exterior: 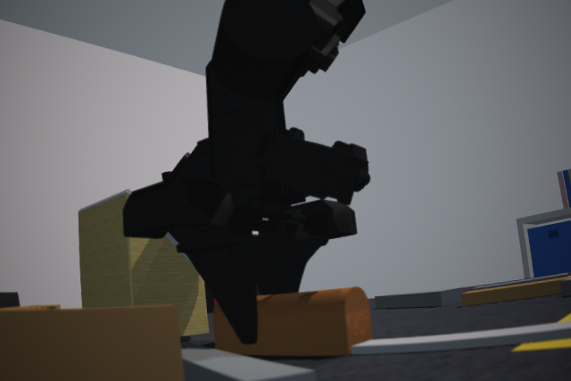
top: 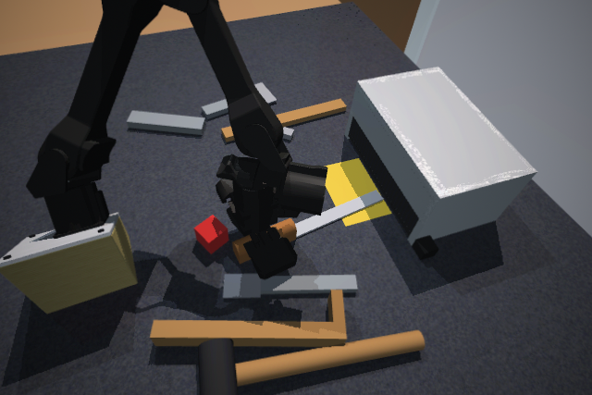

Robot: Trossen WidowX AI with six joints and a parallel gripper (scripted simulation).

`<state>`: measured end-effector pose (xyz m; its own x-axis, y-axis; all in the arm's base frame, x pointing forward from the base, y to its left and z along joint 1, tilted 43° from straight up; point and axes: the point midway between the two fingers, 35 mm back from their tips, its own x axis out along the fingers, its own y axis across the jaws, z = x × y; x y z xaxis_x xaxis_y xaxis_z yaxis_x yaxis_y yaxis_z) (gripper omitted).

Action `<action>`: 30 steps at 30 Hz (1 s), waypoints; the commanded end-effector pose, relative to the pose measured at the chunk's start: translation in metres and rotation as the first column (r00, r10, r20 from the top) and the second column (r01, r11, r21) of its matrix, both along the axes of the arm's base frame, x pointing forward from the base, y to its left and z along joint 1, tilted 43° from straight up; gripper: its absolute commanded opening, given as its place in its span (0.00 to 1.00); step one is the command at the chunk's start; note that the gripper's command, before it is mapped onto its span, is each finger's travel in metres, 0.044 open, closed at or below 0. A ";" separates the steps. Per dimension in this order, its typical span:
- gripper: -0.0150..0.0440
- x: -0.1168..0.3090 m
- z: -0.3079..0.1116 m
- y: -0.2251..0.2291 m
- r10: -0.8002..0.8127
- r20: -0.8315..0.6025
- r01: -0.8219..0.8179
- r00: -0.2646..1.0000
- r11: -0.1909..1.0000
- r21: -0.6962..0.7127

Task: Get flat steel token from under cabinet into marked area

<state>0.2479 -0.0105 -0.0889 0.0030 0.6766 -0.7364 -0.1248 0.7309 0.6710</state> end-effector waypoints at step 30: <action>0.39 -0.018 -0.005 -0.009 0.002 -0.006 -0.002 1.000 1.000 0.005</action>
<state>0.2295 -0.0199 -0.0943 -0.0030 0.6800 -0.7332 -0.1215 0.7275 0.6753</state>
